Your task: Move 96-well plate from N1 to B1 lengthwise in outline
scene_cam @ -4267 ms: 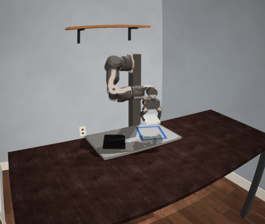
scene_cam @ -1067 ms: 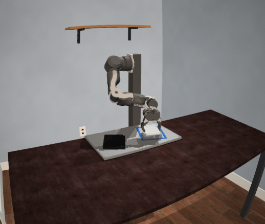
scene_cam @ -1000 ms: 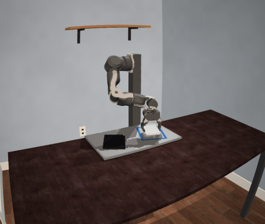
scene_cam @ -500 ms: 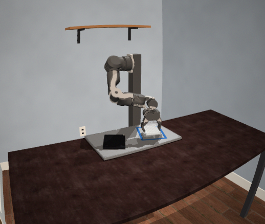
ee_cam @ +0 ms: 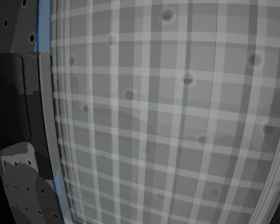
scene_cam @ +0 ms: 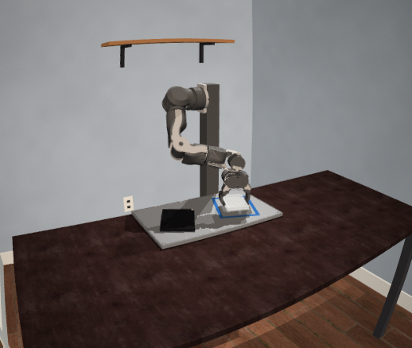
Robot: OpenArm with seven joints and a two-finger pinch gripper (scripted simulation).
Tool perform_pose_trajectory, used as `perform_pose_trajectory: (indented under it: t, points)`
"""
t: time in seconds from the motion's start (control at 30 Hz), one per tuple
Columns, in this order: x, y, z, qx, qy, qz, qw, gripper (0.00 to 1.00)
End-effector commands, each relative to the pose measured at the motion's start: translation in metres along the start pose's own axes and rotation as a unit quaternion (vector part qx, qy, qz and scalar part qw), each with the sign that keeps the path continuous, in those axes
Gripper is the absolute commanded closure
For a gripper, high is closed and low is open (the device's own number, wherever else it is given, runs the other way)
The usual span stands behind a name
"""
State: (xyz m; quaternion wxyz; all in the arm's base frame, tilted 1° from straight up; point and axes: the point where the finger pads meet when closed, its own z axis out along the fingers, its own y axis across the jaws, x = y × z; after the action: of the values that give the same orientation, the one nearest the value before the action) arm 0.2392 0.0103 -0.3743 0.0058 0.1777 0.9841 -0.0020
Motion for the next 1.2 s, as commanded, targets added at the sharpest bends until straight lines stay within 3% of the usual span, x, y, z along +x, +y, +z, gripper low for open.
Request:
perform_pose_trajectory:
  t: [0.0, 1.17]
  points:
    - [0.0004, 0.0018, -0.0003, -0.004, 0.0, -0.002, 1.0, 1.0]
    - [-0.0027, 0.0034, 0.0025, -0.007, -0.002, 0.0, 1.0, 1.0]
